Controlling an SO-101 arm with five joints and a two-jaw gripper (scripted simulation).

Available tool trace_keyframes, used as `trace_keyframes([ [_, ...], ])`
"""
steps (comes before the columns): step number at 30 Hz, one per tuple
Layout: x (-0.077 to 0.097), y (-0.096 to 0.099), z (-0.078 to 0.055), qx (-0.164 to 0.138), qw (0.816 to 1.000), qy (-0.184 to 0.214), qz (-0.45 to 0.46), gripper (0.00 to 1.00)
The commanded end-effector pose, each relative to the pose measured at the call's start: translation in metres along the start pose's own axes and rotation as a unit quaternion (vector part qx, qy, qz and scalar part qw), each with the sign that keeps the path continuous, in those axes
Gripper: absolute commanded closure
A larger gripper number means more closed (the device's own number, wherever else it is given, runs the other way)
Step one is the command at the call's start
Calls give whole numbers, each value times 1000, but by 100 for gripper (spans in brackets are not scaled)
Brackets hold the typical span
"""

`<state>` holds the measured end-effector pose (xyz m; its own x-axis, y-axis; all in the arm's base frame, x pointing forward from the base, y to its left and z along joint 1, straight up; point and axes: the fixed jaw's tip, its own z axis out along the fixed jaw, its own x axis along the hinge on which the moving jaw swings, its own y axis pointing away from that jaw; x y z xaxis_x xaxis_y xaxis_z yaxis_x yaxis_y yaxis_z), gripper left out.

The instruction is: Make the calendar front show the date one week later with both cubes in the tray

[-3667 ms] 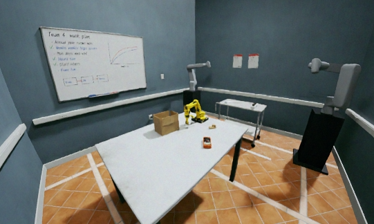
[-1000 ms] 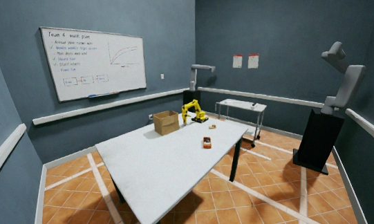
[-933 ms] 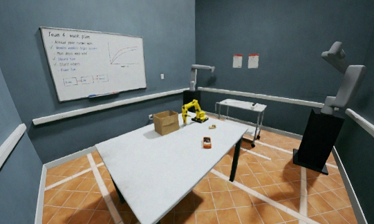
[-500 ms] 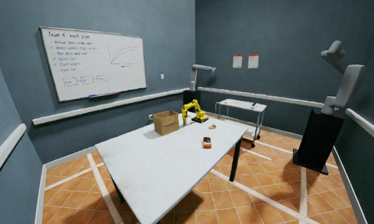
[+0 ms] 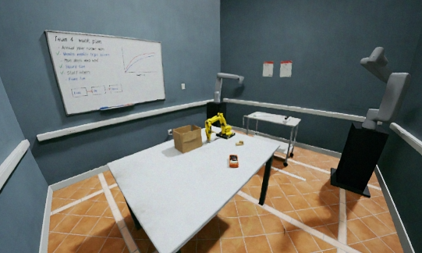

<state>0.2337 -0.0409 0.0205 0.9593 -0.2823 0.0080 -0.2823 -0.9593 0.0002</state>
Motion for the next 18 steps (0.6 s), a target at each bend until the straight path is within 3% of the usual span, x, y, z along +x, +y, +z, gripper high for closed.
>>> trace_keyframes([
  [1,-3,3,6,-1,1000,-10,1,100],
  [18,-3,3,12,-1,1000,-10,1,100],
])
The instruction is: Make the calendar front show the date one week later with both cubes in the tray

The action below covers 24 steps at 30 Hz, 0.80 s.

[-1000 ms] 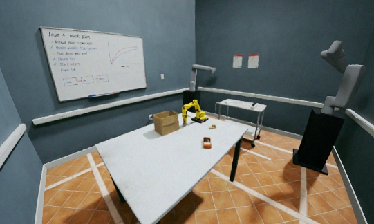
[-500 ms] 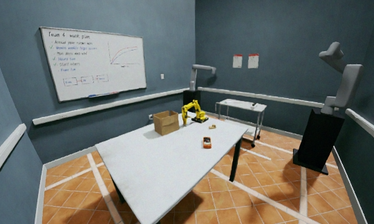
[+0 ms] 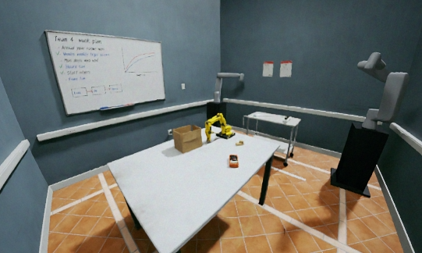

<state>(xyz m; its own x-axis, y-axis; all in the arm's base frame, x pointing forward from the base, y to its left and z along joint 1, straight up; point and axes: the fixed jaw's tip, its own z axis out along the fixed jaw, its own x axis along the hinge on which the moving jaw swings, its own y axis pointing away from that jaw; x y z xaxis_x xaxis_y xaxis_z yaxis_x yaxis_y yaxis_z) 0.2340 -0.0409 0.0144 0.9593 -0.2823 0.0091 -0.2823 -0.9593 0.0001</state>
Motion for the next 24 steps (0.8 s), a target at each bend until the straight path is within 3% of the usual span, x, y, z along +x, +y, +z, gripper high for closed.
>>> trace_keyframes([
  [1,-3,3,6,-1,1000,-11,1,100],
  [24,-3,3,13,-1,1000,-11,1,100],
])
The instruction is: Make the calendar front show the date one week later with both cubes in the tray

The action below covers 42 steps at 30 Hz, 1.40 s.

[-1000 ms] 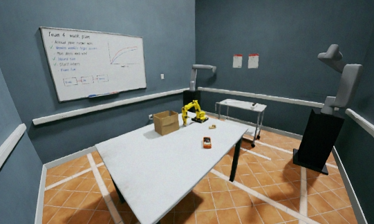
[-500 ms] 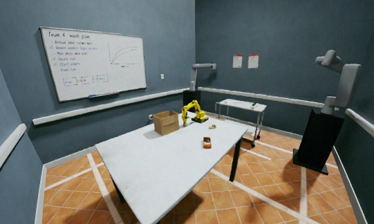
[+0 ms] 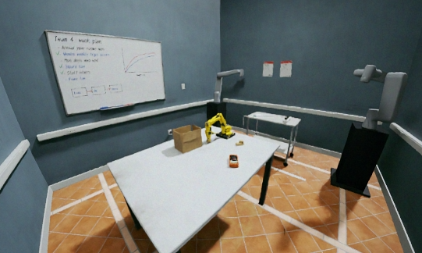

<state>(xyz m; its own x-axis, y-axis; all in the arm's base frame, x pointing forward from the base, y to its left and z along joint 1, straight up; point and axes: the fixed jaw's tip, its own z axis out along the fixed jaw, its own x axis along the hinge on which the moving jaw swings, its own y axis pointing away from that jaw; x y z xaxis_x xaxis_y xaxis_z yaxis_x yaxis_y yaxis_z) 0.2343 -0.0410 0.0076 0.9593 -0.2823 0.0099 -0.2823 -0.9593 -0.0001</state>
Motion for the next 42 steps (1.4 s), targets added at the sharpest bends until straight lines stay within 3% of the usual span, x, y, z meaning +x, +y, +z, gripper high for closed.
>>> trace_keyframes([
  [1,-3,3,7,-1,1000,-11,1,100],
  [31,-3,3,15,-1,1000,-11,1,100],
  [42,-3,3,15,-1,1000,-11,1,83],
])
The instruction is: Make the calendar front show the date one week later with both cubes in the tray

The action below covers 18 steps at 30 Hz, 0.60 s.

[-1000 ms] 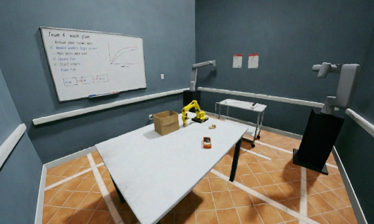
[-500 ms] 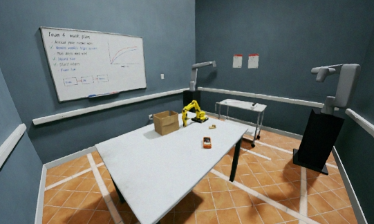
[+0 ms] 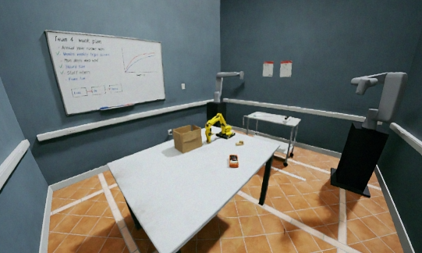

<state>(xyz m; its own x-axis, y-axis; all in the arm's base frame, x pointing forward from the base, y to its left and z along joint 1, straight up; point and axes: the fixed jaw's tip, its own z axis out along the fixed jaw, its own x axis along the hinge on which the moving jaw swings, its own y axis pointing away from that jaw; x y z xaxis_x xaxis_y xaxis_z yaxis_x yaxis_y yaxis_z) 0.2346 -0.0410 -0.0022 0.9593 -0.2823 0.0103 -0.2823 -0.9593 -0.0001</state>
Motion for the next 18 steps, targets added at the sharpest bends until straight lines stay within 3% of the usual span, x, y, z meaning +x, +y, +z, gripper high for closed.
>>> trace_keyframes([
  [1,-4,3,5,-1,1000,-11,1,83],
  [10,-4,3,5,-1,1000,-11,1,82],
  [18,-4,3,5,-1,1000,-11,1,75],
])
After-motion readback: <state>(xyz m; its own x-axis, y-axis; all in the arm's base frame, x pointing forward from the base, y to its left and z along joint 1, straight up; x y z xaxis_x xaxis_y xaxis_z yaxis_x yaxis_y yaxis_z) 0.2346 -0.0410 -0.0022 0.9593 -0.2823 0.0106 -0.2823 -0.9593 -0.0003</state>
